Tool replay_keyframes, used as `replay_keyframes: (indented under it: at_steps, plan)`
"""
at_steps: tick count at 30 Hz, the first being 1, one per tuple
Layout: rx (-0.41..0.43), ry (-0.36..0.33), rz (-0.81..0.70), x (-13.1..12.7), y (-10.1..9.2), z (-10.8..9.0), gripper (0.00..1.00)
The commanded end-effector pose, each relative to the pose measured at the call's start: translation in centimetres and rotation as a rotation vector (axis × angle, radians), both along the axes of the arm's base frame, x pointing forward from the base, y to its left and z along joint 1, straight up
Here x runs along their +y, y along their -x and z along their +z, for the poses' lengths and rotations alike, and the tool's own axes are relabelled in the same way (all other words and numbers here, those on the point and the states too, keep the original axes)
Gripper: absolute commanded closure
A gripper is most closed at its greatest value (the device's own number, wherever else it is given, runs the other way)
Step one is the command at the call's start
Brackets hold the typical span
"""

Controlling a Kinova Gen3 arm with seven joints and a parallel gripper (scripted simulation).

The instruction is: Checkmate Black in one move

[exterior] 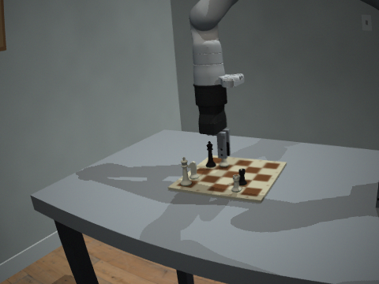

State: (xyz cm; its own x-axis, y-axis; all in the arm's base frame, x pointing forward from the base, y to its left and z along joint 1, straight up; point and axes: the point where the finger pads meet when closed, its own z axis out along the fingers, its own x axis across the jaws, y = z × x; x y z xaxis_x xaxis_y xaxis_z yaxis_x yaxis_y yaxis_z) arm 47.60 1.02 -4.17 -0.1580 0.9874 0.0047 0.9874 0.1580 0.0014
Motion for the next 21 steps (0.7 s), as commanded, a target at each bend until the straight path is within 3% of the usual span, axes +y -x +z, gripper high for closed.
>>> replay_keyframes:
  at_steps: [1,21]
  plan:
    - [-0.001,-0.001,-0.004,0.15,0.04,-0.12,1.00]
    - [-0.001,-0.001,-0.003,0.35,0.08,-0.10,1.00]
